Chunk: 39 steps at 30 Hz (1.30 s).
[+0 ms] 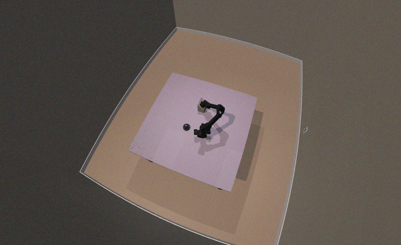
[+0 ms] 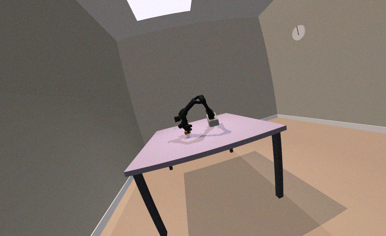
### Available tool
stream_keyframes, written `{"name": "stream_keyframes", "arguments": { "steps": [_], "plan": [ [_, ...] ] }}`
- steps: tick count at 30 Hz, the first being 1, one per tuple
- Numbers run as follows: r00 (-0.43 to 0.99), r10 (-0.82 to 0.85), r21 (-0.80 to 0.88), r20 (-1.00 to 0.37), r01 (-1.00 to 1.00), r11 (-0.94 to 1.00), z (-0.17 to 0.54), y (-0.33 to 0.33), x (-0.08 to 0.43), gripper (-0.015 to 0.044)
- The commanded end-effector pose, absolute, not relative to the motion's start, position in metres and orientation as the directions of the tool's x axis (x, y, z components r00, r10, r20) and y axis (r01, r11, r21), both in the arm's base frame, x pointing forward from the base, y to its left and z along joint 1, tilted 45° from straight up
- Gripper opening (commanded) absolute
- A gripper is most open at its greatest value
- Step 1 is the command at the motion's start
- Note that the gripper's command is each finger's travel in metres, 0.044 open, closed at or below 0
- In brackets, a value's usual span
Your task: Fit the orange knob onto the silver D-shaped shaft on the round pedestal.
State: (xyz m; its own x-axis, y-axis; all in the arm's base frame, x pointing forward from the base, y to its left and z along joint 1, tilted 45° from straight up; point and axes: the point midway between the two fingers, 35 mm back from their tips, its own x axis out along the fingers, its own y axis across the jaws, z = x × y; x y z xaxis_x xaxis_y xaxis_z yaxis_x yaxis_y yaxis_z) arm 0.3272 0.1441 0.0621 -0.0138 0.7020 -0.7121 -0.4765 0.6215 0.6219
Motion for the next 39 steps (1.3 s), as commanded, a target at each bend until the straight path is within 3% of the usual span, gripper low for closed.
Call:
{"name": "stream_keyframes", "arguments": {
  "steps": [1,8,21,38,39],
  "plan": [
    [-0.014,0.704,0.589,-0.71,-0.561,0.582,0.063,0.1443,0.3271,0.018],
    [-0.014,0.704,0.568,-0.71,-0.603,0.56,0.0629,0.1443,0.3271,0.018],
    [-0.014,0.704,0.331,-0.71,-0.889,0.316,0.0629,0.1443,0.3271,0.018],
    [-0.014,0.705,0.317,-0.709,-0.9,0.301,0.0531,0.1542,0.3268,0.018],
    [-0.015,0.704,0.313,-0.71,-0.902,0.297,0.0553,0.1537,0.327,0.0207]
  ]
}}
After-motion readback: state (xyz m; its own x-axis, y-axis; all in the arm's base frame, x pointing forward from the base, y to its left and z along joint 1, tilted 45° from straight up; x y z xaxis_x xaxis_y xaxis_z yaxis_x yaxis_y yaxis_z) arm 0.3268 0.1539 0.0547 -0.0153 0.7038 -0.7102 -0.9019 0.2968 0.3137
